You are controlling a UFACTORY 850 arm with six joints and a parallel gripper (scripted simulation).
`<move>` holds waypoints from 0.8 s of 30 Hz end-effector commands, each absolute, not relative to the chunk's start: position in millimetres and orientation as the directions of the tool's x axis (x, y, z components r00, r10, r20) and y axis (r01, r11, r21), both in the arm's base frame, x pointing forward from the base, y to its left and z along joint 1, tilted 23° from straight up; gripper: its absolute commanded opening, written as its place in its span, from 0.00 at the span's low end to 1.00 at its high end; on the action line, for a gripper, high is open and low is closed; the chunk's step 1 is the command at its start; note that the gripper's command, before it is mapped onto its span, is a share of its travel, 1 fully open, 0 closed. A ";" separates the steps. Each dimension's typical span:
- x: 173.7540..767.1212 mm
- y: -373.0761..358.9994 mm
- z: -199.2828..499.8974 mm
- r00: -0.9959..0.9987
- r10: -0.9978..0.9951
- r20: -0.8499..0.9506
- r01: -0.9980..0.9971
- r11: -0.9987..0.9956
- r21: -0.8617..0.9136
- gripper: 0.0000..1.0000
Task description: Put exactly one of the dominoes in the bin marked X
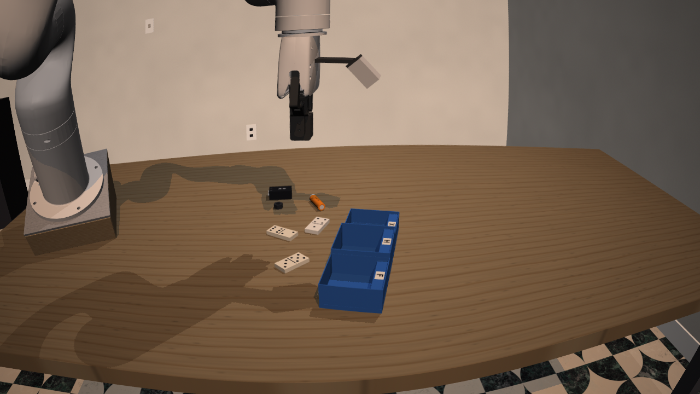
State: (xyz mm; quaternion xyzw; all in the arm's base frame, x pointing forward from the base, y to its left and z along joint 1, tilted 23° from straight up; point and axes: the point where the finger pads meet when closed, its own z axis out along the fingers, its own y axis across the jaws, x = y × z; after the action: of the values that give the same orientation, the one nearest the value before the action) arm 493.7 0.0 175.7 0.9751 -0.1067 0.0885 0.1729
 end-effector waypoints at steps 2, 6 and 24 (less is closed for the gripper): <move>511.5 -43.2 170.3 0.956 -0.192 0.223 -0.257 -0.914 0.314 0.07; 517.0 -58.9 168.4 0.956 -0.192 0.223 -0.257 -0.914 0.315 0.07; 560.9 -184.0 153.3 0.956 -0.192 0.223 -0.257 -0.914 0.315 0.07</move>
State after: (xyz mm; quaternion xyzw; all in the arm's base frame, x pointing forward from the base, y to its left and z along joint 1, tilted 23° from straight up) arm 550.9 -164.9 156.0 0.9733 -0.1159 0.0943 0.1742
